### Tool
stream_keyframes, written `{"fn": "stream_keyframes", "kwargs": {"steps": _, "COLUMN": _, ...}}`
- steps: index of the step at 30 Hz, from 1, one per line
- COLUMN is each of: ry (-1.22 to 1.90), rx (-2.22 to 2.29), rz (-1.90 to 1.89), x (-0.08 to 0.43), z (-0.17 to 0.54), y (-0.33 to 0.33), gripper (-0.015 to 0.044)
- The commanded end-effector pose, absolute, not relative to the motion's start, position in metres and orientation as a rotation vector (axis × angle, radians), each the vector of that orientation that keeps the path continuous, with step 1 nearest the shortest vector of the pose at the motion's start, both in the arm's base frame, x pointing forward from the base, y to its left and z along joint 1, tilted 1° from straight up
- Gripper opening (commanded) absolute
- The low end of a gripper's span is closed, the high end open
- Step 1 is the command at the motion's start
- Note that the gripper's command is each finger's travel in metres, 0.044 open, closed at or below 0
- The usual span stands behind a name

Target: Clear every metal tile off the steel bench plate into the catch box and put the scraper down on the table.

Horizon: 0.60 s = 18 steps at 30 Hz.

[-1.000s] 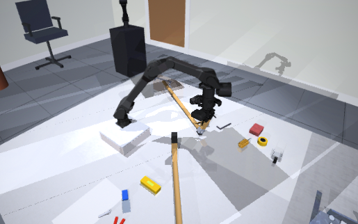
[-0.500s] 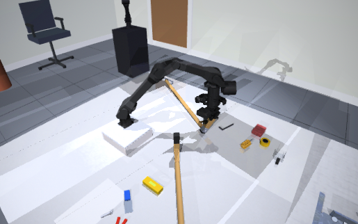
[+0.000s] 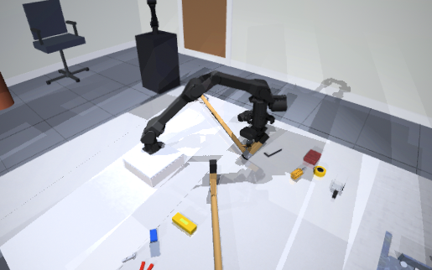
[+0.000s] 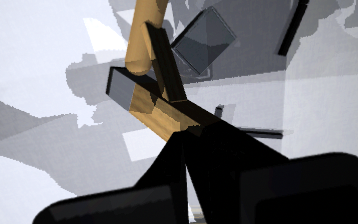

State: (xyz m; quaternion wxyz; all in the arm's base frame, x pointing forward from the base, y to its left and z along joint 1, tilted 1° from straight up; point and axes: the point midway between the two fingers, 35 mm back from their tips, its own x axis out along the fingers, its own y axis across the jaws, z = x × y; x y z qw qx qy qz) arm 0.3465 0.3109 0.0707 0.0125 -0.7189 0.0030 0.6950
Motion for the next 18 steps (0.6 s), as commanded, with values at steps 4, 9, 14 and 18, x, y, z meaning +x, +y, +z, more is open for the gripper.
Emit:
{"fn": "stream_keyframes", "kwargs": {"steps": 4, "ry": 0.013, "rx": -2.23, "rz": 2.18, "x": 0.341, "z": 0.066, "y": 0.325, "gripper": 0.0}}
{"fn": "stream_keyframes", "kwargs": {"steps": 9, "ry": 0.012, "rx": -2.229, "rz": 2.18, "x": 0.339, "z": 0.065, "y": 0.333, "gripper": 0.0}}
{"fn": "stream_keyframes", "kwargs": {"steps": 14, "ry": 0.011, "rx": -2.229, "rz": 2.18, "x": 0.336, "z": 0.064, "y": 0.341, "gripper": 0.0}}
{"fn": "stream_keyframes", "kwargs": {"steps": 18, "ry": 0.003, "rx": -2.238, "rz": 2.169, "x": 0.338, "z": 0.068, "y": 0.339, "gripper": 0.0}}
